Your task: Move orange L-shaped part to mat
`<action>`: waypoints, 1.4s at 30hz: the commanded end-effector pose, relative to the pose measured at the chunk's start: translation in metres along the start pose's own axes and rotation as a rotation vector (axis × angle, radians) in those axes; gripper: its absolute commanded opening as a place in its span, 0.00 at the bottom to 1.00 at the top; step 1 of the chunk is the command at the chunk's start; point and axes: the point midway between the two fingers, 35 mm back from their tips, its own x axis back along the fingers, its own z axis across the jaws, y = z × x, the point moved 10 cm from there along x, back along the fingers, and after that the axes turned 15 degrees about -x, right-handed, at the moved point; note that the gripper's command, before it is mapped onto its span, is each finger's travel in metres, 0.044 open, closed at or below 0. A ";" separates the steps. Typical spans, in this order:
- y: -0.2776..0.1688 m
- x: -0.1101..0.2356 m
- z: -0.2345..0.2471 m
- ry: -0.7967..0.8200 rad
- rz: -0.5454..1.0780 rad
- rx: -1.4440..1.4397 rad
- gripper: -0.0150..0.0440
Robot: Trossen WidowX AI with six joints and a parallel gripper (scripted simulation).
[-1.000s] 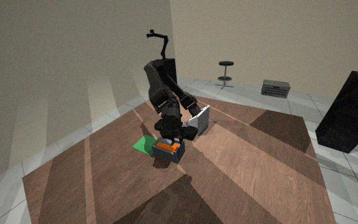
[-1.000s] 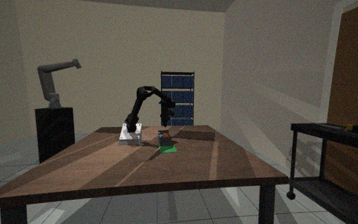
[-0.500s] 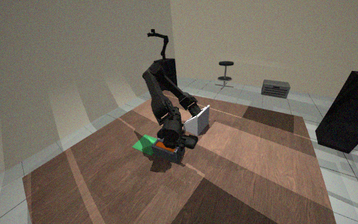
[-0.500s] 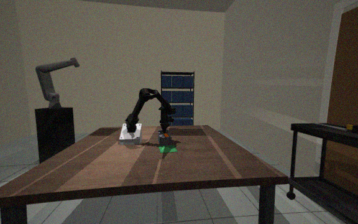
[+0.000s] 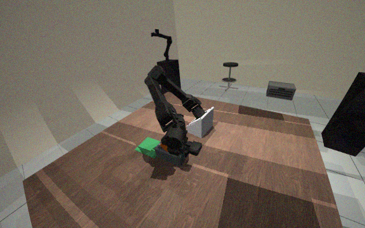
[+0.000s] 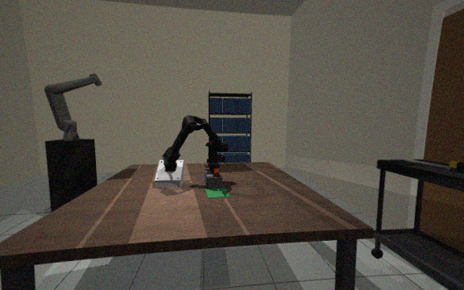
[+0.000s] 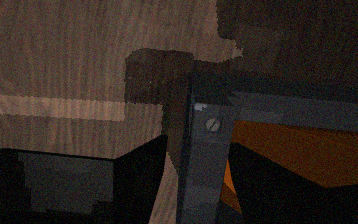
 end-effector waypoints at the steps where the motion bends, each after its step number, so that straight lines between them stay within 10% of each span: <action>1: -0.002 -0.005 -0.001 -0.010 0.000 0.009 0.56; 28: -0.006 0.008 0.011 -0.009 0.000 0.009 0.56; 42: -0.002 0.105 0.001 -0.006 0.001 0.010 0.56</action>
